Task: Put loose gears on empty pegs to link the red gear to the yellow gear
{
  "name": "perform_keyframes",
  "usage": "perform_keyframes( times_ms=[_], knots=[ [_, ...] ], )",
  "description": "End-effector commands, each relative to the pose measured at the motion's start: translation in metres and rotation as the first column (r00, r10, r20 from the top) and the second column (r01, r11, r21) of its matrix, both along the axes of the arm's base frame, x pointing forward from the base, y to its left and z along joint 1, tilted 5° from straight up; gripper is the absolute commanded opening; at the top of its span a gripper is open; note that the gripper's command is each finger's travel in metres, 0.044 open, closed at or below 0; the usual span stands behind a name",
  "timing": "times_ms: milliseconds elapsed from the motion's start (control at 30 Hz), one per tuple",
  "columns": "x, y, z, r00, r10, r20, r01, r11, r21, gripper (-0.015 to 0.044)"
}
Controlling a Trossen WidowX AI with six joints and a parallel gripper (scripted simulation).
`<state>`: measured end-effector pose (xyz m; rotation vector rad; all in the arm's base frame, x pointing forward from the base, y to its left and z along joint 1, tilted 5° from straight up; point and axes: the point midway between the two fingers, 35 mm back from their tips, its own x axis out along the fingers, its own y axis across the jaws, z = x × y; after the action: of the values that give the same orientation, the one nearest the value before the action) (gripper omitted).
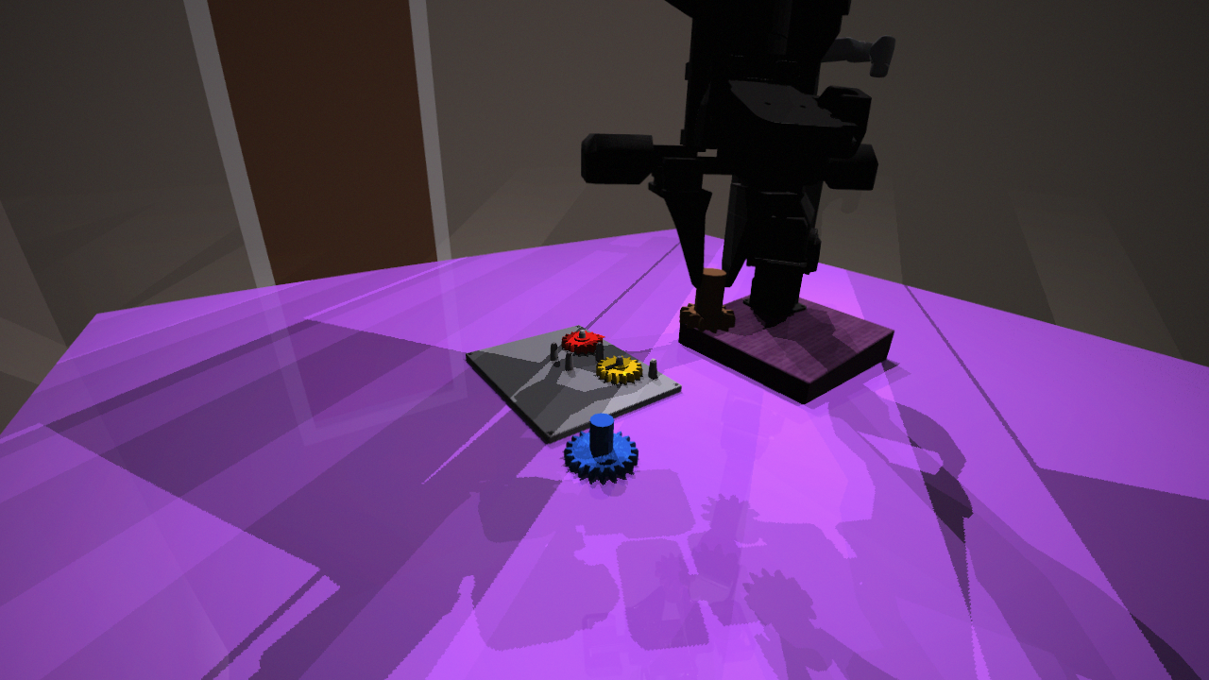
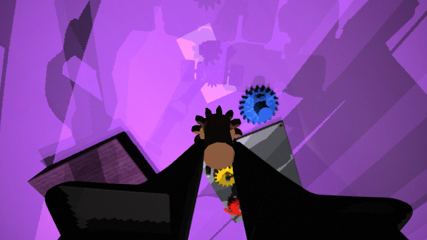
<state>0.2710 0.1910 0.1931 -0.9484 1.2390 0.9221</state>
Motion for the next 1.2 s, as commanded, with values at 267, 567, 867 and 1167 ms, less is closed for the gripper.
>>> perform_keyframes(
  times_ms=[267, 567, 867, 1167],
  knots=[
    [0.008, -0.026, -0.011, 1.0, 0.003, -0.003, -0.003, 1.0, -0.002, 0.0],
    [0.014, -0.047, -0.019, 1.0, 0.0, -0.002, 0.0, 1.0, -0.004, 0.0],
    [0.018, -0.068, -0.027, 1.0, 0.0, -0.003, 0.0, 1.0, -0.005, 0.0],
    [0.02, -0.088, -0.035, 1.0, -0.002, -0.004, 0.002, 1.0, -0.004, 0.0]
  ],
)
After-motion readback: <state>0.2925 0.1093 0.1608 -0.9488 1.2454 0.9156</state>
